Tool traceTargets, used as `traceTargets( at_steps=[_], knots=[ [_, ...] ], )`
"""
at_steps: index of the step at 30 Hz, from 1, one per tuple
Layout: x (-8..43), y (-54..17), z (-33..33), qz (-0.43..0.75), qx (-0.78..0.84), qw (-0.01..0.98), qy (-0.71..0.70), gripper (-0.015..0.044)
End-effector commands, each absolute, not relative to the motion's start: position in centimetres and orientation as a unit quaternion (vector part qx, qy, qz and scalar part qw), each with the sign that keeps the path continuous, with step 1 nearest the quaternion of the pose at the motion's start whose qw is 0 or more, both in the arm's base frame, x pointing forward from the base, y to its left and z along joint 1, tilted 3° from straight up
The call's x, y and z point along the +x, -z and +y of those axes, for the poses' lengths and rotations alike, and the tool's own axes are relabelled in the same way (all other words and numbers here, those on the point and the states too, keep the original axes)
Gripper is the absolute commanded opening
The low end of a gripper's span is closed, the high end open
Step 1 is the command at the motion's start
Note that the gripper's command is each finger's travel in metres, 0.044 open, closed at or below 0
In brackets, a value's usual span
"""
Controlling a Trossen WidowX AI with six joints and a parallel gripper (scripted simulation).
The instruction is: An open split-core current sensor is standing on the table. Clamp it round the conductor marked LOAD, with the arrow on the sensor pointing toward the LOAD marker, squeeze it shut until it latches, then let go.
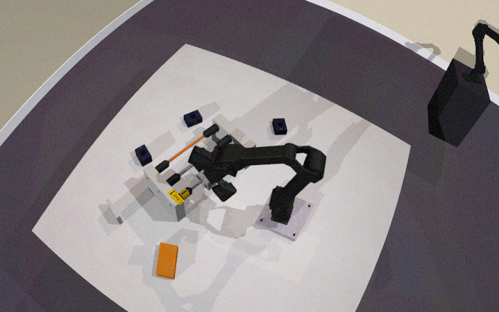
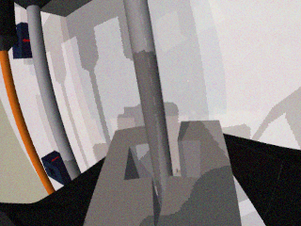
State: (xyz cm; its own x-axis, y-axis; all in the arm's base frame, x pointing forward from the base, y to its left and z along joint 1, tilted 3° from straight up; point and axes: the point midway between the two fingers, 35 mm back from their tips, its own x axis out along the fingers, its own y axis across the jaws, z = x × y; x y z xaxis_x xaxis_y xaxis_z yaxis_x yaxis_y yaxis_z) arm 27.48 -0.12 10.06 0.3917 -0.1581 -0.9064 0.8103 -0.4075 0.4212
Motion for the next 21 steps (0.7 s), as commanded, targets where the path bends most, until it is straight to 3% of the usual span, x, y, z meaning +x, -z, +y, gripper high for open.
traceTargets(
  at_steps=[1, 4, 21],
  knots=[
    [27.46, -10.07, -0.13, 0.241, 0.676, 0.488, 0.497, 0.0210],
    [27.46, -10.07, -0.13, 0.241, 0.676, 0.488, 0.497, 0.0269],
    [27.46, -10.07, -0.13, 0.241, 0.676, 0.488, 0.497, 0.0256]
  ],
)
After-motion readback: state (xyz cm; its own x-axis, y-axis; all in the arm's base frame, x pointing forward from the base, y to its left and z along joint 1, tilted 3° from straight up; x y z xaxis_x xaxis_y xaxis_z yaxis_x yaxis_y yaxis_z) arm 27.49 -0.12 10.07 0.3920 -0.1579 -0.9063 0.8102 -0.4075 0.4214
